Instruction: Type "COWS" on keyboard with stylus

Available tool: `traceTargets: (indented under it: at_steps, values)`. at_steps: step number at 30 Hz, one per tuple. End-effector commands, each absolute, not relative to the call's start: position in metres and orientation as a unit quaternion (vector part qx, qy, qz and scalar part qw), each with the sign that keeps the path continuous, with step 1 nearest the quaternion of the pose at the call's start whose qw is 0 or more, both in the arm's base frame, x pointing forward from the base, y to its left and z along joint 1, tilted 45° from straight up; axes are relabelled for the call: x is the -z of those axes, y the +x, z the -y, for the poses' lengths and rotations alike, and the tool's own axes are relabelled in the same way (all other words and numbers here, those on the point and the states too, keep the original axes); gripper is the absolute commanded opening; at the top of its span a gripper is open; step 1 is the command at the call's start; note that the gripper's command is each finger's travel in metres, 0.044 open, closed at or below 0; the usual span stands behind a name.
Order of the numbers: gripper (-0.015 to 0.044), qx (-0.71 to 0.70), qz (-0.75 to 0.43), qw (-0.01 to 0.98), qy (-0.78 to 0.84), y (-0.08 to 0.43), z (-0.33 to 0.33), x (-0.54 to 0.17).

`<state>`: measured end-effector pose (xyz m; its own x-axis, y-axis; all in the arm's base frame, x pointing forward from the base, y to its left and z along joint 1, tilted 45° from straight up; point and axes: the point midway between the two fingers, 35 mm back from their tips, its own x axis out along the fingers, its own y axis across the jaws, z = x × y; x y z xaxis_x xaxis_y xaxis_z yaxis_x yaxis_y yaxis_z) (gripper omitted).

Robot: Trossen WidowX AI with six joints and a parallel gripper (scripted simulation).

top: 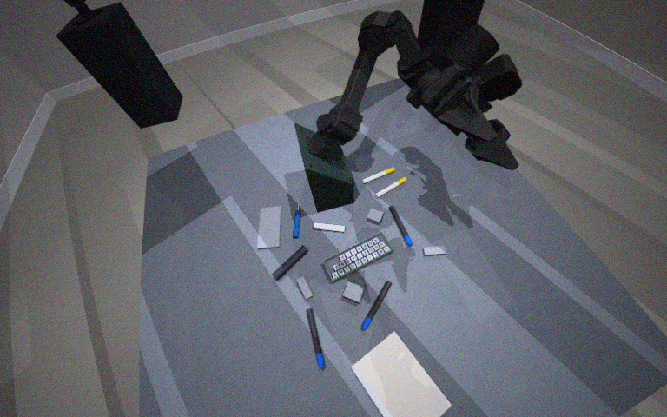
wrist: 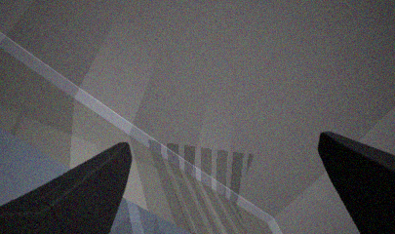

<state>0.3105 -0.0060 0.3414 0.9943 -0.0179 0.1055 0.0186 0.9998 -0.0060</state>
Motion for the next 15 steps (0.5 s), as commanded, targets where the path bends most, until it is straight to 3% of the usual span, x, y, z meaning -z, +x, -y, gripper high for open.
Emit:
traceTargets:
  at_steps: [1, 9, 15]
  values:
    - [0.0414, 0.006, 0.048, 0.999, -0.003, 0.312, 0.005, -0.339]
    - [0.0204, -0.126, -0.147, 0.981, 0.011, 0.353, -0.048, -0.235]
    - [0.0046, -0.228, -0.309, 0.922, 0.045, 0.351, -0.093, -0.146]
